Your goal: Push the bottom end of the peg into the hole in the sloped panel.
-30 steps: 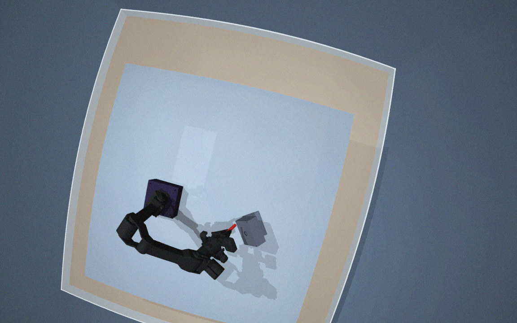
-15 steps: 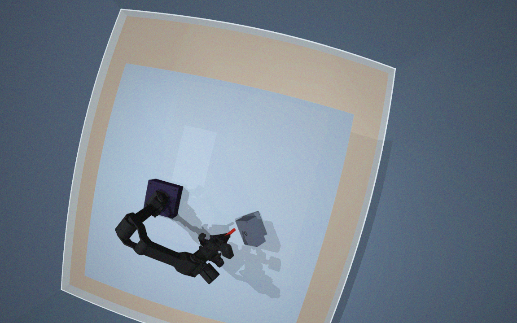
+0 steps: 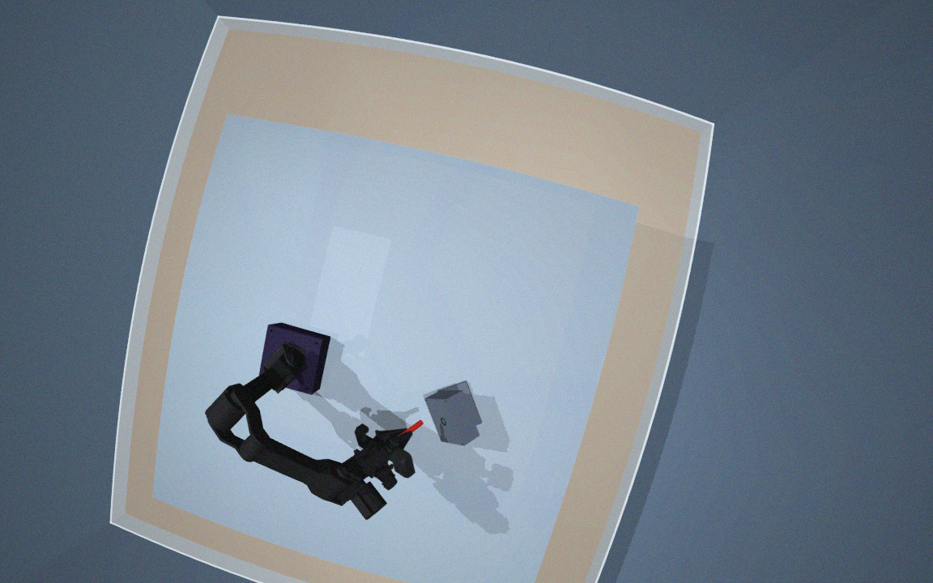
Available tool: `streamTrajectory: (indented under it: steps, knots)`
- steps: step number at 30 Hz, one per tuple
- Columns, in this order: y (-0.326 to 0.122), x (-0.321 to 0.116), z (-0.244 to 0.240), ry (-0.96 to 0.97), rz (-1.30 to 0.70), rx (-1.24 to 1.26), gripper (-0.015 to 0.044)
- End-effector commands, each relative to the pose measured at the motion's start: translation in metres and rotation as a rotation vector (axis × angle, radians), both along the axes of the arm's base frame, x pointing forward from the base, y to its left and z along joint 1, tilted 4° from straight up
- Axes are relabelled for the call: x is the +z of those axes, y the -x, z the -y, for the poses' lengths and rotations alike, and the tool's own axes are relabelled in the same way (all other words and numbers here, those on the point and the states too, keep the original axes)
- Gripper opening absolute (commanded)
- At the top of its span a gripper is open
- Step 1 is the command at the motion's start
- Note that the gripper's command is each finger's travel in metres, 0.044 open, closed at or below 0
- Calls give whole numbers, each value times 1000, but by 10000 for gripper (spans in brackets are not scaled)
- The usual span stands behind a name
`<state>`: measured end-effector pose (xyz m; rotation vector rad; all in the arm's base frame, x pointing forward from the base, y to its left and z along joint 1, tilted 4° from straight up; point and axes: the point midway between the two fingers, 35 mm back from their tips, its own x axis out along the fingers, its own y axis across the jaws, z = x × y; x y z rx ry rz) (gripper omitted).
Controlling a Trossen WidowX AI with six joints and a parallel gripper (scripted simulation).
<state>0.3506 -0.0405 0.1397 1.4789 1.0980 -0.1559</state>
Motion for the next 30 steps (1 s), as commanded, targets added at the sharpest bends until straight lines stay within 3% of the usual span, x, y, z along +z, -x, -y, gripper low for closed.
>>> streamTrajectory:
  steps: [1,30]
  knots:
    - [1,1,4,-19,6,-18,0]
    - [-13,-6,14,-84,36,-102,0]
